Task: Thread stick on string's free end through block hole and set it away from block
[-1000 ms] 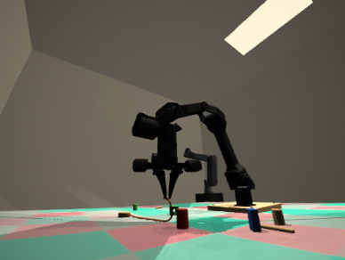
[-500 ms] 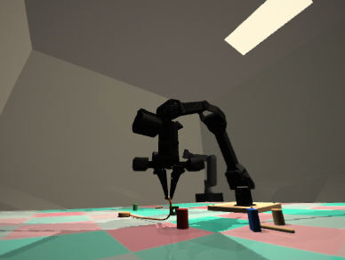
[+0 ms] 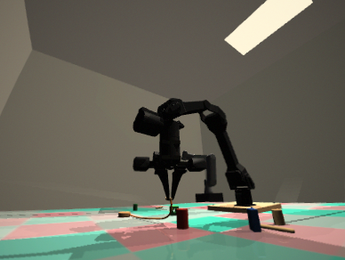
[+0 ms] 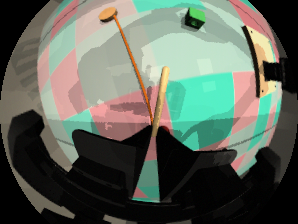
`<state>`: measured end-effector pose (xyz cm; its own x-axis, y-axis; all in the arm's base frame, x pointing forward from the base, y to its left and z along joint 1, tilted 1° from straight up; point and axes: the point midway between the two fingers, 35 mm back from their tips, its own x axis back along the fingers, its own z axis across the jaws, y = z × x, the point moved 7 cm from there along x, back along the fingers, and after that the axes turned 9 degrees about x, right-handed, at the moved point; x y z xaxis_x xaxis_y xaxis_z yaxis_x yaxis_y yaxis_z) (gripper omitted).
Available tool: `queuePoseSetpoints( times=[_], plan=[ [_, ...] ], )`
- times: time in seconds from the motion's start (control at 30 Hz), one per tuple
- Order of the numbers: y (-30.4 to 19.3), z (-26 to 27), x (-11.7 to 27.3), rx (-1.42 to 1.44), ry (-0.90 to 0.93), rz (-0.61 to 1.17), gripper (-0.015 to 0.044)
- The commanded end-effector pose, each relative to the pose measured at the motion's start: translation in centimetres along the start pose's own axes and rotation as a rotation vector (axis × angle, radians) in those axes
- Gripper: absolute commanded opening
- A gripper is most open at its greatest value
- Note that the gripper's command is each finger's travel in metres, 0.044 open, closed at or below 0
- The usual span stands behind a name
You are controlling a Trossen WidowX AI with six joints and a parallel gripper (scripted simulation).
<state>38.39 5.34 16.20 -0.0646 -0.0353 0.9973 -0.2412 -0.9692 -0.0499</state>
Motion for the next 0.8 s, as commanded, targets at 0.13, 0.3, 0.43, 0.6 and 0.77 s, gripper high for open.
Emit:
queuePoseSetpoints(
  times=[0.13, 0.3, 0.43, 0.6, 0.77],
  plan=[
    [0.2, -0.7, -0.6, -0.004, -0.004, 0.006, 0.0],
    [0.3, -1.1, -1.0, -0.004, -0.004, 0.006, 0.0],
    [0.4, -1.4, -1.4, -0.004, -0.004, 0.006, 0.0],
    [0.6, -1.8, -1.8, -0.004, -0.005, 0.005, 0.0],
    [0.8, -2.3, -2.2, -0.004, -0.005, 0.004, 0.0]
  ],
)
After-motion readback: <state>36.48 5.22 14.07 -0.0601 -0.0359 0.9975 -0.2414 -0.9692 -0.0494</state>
